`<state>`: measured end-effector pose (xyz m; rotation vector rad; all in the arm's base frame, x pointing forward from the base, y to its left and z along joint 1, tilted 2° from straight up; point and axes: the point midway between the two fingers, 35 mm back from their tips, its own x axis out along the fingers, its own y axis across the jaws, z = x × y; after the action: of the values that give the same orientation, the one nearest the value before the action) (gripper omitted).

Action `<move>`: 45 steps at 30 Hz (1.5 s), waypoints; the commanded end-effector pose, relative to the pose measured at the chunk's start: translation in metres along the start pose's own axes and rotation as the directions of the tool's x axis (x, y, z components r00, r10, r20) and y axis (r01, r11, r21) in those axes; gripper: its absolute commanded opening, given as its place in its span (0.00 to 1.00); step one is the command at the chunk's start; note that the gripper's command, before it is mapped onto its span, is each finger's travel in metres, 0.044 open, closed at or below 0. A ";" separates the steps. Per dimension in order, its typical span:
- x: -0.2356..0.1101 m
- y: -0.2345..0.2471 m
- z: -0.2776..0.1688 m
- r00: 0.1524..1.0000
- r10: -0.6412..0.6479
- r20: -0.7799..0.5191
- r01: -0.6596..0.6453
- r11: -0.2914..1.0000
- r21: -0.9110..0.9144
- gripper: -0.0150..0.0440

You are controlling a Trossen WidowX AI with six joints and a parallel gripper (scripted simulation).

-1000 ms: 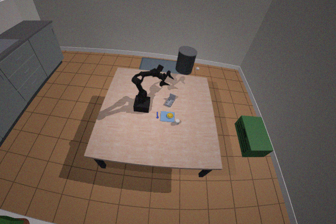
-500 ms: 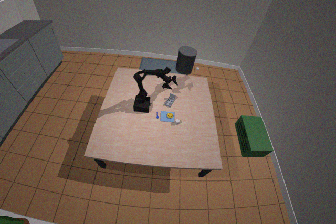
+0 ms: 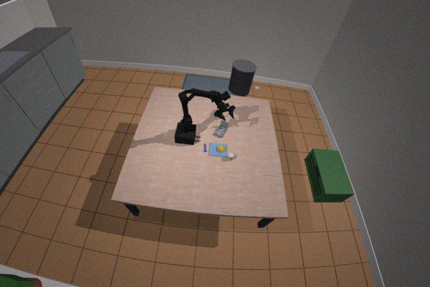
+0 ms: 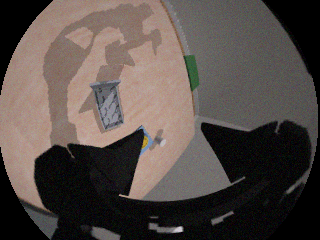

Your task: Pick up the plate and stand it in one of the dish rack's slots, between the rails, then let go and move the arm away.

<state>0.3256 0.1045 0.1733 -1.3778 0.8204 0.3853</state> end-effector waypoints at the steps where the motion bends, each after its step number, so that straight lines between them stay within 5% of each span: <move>1: 0.012 -0.001 -0.012 0.997 0.071 -0.029 -0.069 0.995 0.073 0.93; 19: 0.047 -0.011 -0.078 0.923 0.375 -0.089 -0.291 0.828 0.479 0.93; 45: 0.059 -0.012 -0.166 0.741 0.670 0.052 -0.314 0.277 0.908 0.93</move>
<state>0.3266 -0.0692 0.1451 -0.1363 1.4946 0.1203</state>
